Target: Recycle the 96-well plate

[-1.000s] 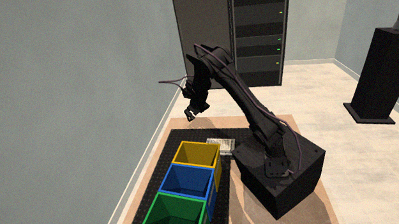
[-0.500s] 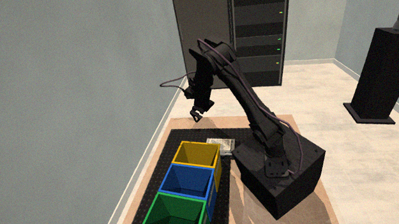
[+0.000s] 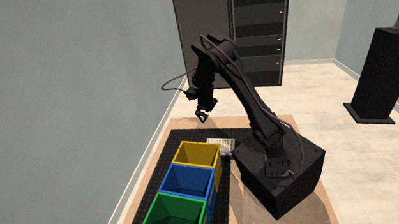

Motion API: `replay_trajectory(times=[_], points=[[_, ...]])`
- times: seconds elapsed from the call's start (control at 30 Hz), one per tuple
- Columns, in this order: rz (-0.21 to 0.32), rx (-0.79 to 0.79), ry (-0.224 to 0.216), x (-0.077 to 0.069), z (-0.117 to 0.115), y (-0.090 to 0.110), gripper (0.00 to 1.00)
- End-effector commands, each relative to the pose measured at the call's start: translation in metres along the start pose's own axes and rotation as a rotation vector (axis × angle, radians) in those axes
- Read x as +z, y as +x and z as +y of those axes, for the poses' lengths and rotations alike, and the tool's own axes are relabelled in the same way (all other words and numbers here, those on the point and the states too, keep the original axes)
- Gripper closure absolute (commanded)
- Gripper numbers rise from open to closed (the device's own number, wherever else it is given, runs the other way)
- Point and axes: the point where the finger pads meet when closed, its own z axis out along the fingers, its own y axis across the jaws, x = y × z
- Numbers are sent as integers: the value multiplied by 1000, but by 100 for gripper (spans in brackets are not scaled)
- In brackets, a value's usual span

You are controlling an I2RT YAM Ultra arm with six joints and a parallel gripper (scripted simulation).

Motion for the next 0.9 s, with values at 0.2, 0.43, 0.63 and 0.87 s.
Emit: replay_trajectory(times=[0.2, 0.43, 0.63, 0.87], points=[[73, -89, -21, -30, 3, 21, 0], [145, -198, -66, -47, 13, 45, 0], [177, -264, -92, -63, 20, 60, 0], [193, -259, -122, -60, 25, 66, 0]])
